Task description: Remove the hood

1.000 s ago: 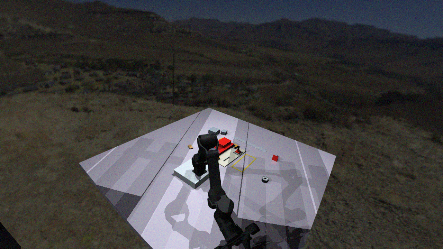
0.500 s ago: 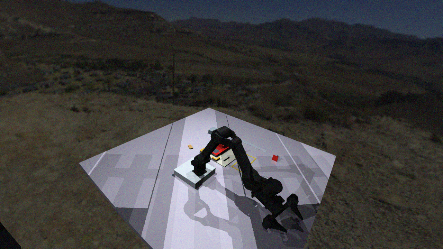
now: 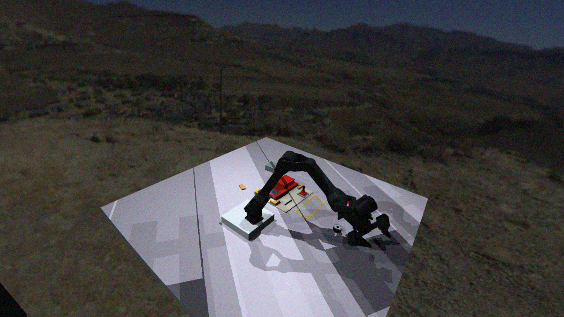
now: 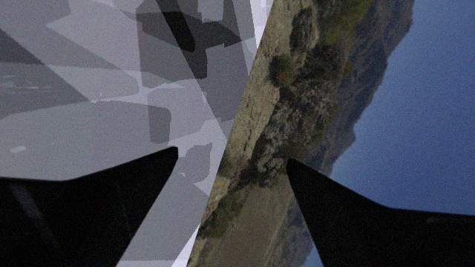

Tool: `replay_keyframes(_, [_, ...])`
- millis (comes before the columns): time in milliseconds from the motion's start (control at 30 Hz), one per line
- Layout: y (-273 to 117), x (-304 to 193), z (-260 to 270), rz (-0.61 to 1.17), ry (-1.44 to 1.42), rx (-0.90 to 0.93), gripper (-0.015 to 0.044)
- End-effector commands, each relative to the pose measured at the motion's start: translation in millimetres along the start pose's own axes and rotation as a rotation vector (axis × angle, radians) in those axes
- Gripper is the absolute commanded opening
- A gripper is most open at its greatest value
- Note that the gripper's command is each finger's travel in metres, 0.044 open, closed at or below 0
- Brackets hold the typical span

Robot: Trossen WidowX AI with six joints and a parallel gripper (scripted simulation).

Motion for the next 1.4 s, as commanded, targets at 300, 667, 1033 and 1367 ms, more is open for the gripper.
replay_keyframes(300, [-21,150,50,-0.135,0.155,0.228,0.044])
replay_keyframes(667, [-67,247,122,-0.145,0.195,0.484,0.044])
replay_keyframes(1033, [-170,333,212,0.018,0.322,0.764,0.044])
replay_keyframes(1367, [-291,357,286,0.289,0.373,0.868,0.044])
Point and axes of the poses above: the point midway between the two fingers, 35 mm back from their tips, its own y axis out along the fingers, its own z axis across the jaws, x = y × z, the point moved 7 cm from there along -y, back along the fingers, and after that the axes turned 13 degrees about y, right-handed, at the moved point
